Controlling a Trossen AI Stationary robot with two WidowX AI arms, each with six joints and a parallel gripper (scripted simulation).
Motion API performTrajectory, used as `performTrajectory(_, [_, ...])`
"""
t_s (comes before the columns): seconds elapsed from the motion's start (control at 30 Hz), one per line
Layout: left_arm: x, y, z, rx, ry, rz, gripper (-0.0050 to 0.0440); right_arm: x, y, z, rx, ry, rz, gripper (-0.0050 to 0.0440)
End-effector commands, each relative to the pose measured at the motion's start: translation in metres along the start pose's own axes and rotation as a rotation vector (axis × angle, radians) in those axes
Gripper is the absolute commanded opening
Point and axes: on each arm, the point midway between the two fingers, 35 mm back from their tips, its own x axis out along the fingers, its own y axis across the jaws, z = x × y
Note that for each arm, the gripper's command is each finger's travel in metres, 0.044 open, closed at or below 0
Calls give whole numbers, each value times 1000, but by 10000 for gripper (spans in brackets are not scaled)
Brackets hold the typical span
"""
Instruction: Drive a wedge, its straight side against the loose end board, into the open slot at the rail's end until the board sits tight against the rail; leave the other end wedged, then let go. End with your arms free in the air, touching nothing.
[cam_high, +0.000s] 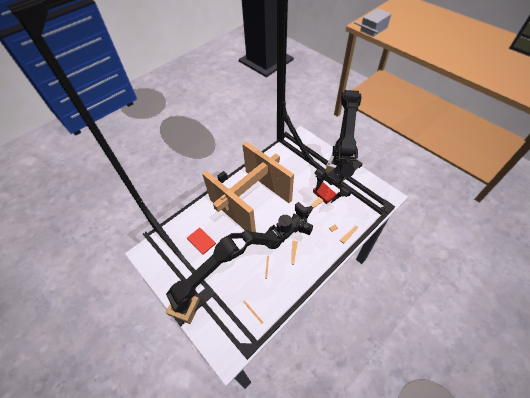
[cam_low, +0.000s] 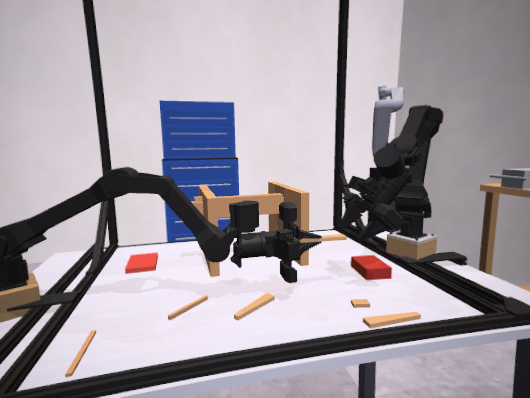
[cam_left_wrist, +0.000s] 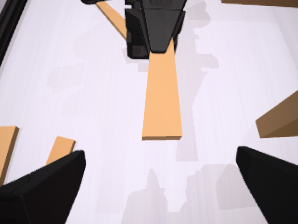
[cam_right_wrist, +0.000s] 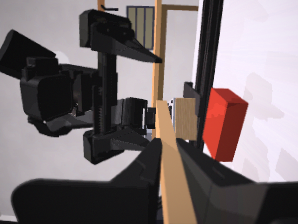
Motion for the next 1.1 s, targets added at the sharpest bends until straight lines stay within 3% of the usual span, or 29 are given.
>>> performTrajectory(0.0, [-3,0,2,44,-134,14,440,0,2,0,0,0,3,0])
performTrajectory(0.33, [-2,0,2,50,-152,15,440,0,2,0,0,0,3,0])
performTrajectory(1.07, [42,1,10,51,-151,15,440,0,2,0,0,0,3,0])
